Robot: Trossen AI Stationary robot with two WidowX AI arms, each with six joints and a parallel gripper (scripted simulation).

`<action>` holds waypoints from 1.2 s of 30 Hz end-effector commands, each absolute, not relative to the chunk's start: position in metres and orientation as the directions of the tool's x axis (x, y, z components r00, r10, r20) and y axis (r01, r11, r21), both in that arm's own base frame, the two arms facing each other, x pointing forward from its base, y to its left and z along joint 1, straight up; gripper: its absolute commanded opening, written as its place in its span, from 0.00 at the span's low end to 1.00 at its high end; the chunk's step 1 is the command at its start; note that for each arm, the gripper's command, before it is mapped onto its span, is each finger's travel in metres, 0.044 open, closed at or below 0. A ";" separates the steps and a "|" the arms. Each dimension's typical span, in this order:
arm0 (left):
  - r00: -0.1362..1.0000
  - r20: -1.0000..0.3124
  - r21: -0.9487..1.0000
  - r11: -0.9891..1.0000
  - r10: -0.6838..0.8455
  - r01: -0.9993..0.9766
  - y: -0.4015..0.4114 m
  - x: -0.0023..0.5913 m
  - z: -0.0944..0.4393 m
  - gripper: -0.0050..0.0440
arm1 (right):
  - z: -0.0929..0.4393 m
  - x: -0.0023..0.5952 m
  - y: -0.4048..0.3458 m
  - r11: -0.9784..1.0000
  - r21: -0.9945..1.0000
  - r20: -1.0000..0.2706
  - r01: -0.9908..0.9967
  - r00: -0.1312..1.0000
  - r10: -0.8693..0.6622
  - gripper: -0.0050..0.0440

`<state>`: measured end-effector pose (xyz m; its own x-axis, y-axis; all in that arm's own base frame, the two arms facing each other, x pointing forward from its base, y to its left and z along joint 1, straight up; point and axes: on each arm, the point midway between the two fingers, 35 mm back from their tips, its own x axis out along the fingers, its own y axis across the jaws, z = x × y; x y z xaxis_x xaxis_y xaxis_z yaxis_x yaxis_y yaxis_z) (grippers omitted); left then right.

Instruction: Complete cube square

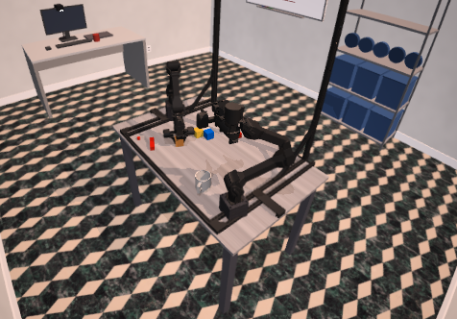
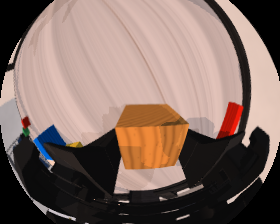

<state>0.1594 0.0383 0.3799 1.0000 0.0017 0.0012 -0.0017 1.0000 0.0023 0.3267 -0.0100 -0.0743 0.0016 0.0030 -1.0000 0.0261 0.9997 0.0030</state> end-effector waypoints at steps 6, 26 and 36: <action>1.000 0.001 -0.001 1.000 0.000 0.000 0.038 0.159 0.380 0.92 | -0.075 0.326 -0.011 1.000 0.000 -1.000 0.024 0.000 0.000 0.51; 1.000 0.001 -0.001 1.000 0.000 0.000 0.038 0.159 0.380 0.92 | 0.003 0.326 -0.011 1.000 0.000 -1.000 0.024 0.000 0.000 0.10; 1.000 0.001 -0.001 1.000 0.000 0.000 0.038 0.159 0.380 0.92 | 0.004 0.332 0.015 0.999 0.000 -1.000 -0.050 0.000 0.000 0.10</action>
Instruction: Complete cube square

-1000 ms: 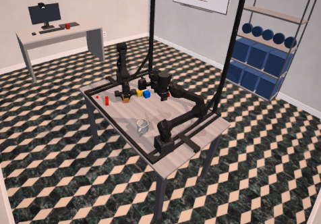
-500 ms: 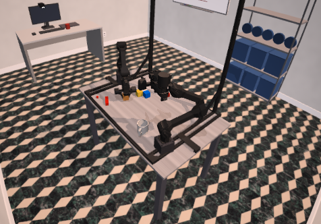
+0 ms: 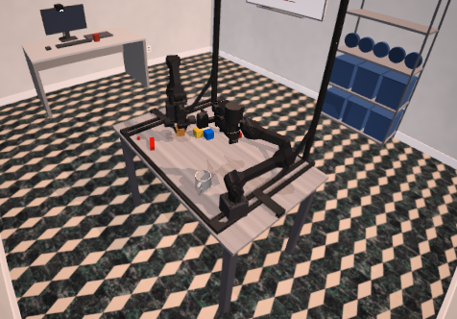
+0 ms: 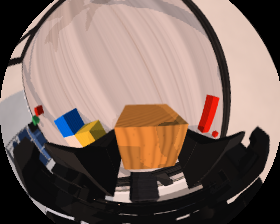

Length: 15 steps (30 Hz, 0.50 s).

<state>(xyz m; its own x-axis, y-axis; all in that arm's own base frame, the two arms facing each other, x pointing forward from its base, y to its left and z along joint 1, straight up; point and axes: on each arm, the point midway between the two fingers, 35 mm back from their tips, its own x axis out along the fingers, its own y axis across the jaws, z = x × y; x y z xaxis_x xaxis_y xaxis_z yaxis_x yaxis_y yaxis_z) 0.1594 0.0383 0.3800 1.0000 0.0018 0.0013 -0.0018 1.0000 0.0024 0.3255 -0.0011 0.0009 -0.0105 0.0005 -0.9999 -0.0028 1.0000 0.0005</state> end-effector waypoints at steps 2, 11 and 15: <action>1.000 0.001 -0.001 1.000 0.000 0.000 0.038 0.159 0.380 0.92 | 0.004 0.333 0.026 0.997 0.000 -1.000 -0.083 0.000 0.000 0.10; 1.000 0.001 -0.001 1.000 0.000 0.000 0.038 0.159 0.380 0.92 | 0.004 0.336 0.067 0.980 0.000 -1.000 -0.198 0.000 0.000 0.10; 1.000 0.001 -0.001 1.000 0.000 0.000 0.038 0.159 0.380 0.92 | 0.004 0.335 0.091 0.965 0.000 -1.000 -0.262 0.000 0.000 0.10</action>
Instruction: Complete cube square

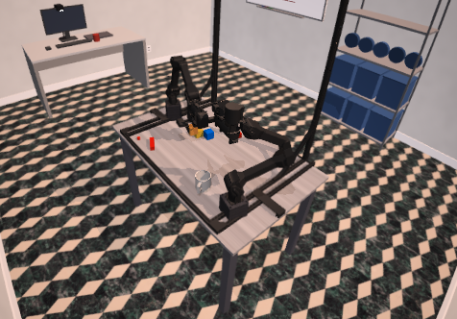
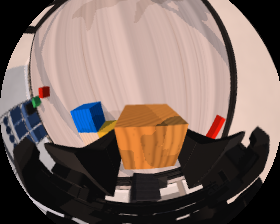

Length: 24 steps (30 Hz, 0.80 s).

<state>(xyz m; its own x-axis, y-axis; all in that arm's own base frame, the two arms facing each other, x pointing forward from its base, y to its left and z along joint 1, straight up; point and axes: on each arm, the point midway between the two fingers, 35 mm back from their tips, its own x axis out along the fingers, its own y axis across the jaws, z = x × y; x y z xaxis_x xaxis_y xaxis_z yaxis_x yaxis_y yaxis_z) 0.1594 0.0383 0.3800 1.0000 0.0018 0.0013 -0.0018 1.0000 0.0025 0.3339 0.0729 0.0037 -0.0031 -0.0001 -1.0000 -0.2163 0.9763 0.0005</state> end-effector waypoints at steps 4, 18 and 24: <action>1.000 0.001 -0.001 1.000 0.000 0.000 0.038 0.159 0.380 0.92 | 0.004 0.335 0.100 0.958 0.000 -1.000 -0.286 0.000 0.000 0.10; 1.000 0.001 -0.001 1.000 0.000 0.000 0.038 0.159 0.380 0.92 | -0.056 0.335 0.100 0.958 0.000 -1.000 -0.286 0.000 0.000 0.10; 1.000 0.001 -0.001 1.000 0.000 0.000 0.038 0.159 0.380 0.92 | -0.062 0.335 0.100 0.958 0.000 -1.000 -0.286 0.000 0.000 0.10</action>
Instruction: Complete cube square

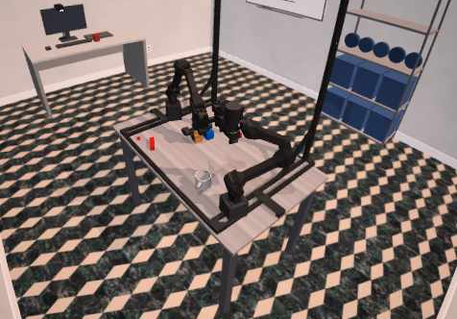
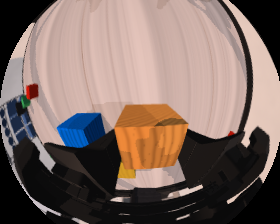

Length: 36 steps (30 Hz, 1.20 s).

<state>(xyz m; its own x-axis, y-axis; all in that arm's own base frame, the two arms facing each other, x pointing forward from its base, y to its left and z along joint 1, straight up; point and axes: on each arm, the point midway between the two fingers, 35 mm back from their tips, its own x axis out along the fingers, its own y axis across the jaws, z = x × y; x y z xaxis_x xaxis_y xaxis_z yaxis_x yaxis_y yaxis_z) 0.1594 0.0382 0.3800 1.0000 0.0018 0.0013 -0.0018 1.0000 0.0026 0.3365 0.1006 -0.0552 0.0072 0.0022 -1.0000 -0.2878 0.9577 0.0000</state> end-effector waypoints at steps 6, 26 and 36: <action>1.000 0.001 -0.001 1.000 0.000 0.000 0.038 0.159 0.380 0.92 | -0.069 0.334 0.100 0.958 0.000 -1.000 -0.286 0.000 0.000 0.10; 1.000 0.001 -0.001 1.000 0.000 0.000 0.038 0.159 0.380 0.92 | -0.071 0.334 0.100 0.958 0.000 -1.000 -0.286 0.000 0.000 0.84; 1.000 0.001 -0.001 1.000 0.000 0.000 0.038 0.159 0.380 0.92 | -0.071 0.334 0.100 0.958 0.000 -1.000 -0.286 0.000 0.000 0.85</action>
